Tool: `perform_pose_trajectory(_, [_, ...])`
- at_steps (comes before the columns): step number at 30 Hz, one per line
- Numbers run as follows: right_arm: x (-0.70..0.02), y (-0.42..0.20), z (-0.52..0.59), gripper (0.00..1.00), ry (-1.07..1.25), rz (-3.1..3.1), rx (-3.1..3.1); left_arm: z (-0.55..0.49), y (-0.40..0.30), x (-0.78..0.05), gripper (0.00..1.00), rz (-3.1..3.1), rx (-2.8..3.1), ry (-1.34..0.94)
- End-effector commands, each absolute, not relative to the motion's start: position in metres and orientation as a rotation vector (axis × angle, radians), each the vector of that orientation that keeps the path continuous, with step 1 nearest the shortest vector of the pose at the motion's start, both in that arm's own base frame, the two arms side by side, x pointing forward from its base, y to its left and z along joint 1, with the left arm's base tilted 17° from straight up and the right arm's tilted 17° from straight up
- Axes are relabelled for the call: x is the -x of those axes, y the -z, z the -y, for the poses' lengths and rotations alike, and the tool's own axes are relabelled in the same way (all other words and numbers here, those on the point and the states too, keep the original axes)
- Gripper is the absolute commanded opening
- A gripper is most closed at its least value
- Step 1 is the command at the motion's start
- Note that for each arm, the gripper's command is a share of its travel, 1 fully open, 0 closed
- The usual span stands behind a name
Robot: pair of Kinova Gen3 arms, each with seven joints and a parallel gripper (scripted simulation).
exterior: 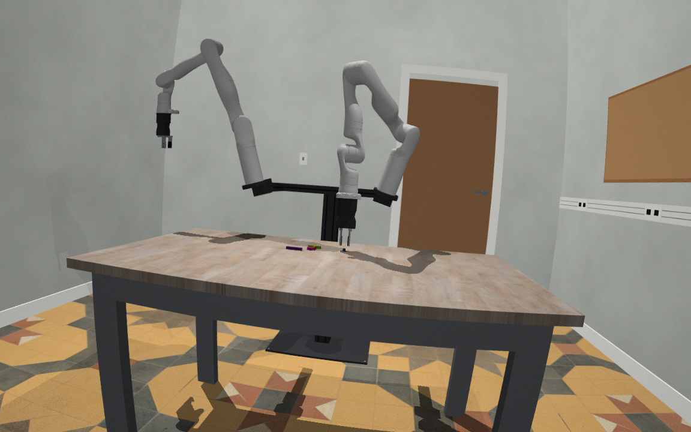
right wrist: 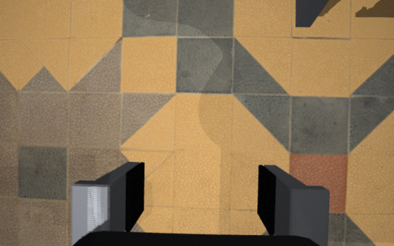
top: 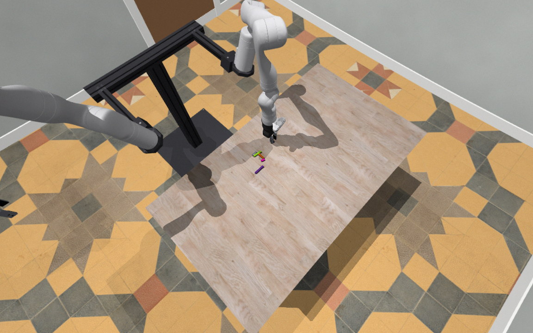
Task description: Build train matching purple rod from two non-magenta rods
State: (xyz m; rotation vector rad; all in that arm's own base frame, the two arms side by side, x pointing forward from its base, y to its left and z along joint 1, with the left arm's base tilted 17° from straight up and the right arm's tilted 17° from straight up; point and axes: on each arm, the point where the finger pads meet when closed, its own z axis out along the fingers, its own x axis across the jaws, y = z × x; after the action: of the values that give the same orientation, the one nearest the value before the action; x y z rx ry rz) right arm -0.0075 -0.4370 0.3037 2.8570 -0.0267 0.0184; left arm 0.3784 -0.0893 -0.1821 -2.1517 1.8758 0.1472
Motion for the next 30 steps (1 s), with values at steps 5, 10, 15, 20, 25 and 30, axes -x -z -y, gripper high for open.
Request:
perform_pose_trajectory(5, [0.008,-0.304,0.437,1.0,-0.019,0.027,-2.855,0.099,0.148,-0.375,0.54,-1.876,2.151,-0.146])
perform_pose_trajectory(10, [0.008,-0.304,0.437,1.0,-0.019,0.027,-2.855,0.106,0.126,-0.373,0.54,-1.876,2.151,-0.146])
perform_pose_trajectory(15, [0.008,-0.304,0.437,1.0,-0.019,0.027,-2.855,0.108,0.118,-0.372,0.54,-1.876,2.151,-0.146])
perform_pose_trajectory(20, [0.008,-0.304,0.437,1.0,-0.019,0.027,-2.855,0.109,0.114,-0.371,0.54,-1.876,2.151,-0.146])
perform_pose_trajectory(25, [0.008,-0.304,0.437,1.0,-0.019,0.027,-2.855,0.109,0.114,-0.371,1.0,-1.876,2.151,-0.146])
perform_pose_trajectory(30, [0.008,-0.304,0.437,1.0,-0.019,0.027,-2.855,0.109,0.114,-0.371,1.0,-1.876,2.151,-0.146])
